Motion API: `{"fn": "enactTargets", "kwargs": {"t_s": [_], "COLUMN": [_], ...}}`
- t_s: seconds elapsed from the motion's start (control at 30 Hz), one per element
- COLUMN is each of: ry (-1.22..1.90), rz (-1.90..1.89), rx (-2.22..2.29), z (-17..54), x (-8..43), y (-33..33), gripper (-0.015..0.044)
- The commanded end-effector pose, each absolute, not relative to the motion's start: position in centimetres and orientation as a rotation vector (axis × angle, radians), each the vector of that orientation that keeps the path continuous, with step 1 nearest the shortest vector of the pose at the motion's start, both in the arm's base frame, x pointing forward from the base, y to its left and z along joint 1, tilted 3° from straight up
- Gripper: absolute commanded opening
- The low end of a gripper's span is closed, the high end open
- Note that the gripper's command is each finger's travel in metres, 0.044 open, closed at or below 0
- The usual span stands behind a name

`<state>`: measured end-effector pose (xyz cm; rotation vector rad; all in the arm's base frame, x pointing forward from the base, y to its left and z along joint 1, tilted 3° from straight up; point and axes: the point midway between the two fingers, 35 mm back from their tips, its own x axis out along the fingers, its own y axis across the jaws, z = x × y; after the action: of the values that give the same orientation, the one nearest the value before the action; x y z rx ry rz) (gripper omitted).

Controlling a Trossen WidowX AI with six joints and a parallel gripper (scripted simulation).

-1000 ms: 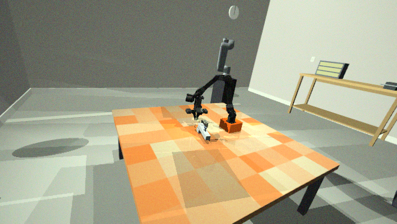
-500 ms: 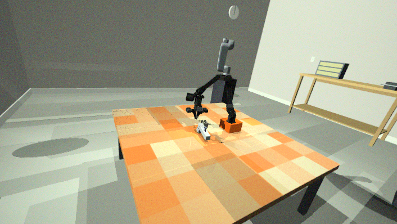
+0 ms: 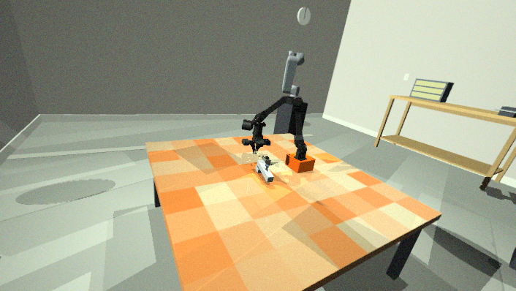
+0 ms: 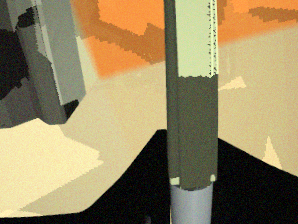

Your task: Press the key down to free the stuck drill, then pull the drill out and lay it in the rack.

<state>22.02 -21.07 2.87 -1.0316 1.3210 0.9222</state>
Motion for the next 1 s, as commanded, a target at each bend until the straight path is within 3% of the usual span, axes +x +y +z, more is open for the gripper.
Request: {"fn": "enactTargets", "kwargs": {"t_s": [0.0,0.97], "ry": [1.314,1.314], "rz": [0.925,0.925], "rx": [-1.035,-1.035], "z": [3.2,4.5], "x": [22.1,21.7], "y": [-21.0,-20.8], "gripper": [0.0,0.0]}}
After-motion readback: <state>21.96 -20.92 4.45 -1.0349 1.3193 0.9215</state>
